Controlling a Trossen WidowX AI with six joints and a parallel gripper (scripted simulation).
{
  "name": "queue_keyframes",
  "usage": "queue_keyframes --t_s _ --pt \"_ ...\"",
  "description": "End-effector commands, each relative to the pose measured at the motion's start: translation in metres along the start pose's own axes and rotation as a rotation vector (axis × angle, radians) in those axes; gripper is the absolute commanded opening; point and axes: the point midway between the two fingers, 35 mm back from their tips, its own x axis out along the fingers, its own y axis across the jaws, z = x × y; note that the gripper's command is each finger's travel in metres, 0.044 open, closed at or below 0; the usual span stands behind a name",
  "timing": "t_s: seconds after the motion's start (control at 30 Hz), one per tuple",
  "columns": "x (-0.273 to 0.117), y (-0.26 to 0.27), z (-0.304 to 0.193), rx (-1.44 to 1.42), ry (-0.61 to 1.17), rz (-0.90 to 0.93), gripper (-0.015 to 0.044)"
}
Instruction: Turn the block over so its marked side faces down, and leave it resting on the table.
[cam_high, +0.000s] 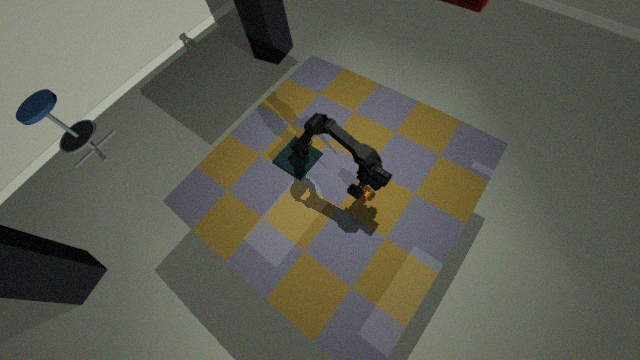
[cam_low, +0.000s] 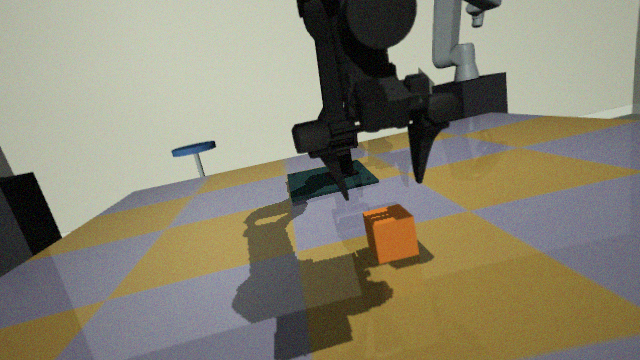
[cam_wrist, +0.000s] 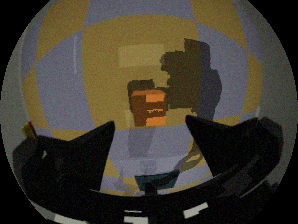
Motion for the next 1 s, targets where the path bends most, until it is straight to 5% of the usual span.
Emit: queue_keyframes --t_s 0.0,0.97 --pt "0.011 -0.001 0.001 -0.003 -0.007 -0.005 0.0440" --pt "0.053 -0.001 0.001 -0.003 -0.007 -0.005 0.0440"
